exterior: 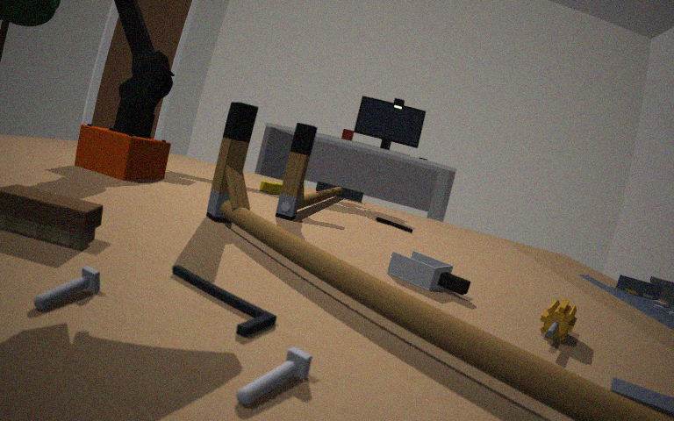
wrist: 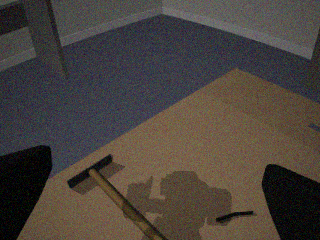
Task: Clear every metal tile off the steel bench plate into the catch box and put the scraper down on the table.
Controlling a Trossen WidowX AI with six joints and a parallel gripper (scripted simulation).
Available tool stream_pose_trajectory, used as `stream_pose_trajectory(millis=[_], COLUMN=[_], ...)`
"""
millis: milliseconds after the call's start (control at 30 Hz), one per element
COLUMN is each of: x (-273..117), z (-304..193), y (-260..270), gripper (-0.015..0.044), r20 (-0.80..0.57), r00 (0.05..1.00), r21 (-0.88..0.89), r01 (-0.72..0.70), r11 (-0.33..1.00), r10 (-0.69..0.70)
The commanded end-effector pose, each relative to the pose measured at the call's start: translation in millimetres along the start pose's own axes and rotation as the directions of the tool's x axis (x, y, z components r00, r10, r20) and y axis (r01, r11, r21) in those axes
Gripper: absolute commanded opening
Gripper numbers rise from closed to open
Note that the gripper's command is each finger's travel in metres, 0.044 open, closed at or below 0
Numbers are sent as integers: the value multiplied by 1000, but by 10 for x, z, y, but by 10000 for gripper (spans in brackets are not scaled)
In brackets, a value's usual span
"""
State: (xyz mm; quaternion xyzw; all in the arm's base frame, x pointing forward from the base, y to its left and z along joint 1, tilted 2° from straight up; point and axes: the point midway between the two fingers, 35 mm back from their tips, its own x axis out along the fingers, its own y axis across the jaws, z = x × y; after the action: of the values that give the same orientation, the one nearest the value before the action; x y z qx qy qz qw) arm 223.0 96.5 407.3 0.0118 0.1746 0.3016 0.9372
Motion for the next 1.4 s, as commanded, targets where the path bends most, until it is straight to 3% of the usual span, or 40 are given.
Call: stream_pose_trajectory(millis=[0, 667, 1367], x=[31, 45, -156], z=[23, 46, 0], y=[165, 893, 1632], gripper=[440, 440, 440], r20=[-14, -89, -190], r00=[997, 918, 729], r21=[-20, -81, -112], r01=[-77, -394, -682], r11=[997, 915, 723], r10=[77, 387, 658])
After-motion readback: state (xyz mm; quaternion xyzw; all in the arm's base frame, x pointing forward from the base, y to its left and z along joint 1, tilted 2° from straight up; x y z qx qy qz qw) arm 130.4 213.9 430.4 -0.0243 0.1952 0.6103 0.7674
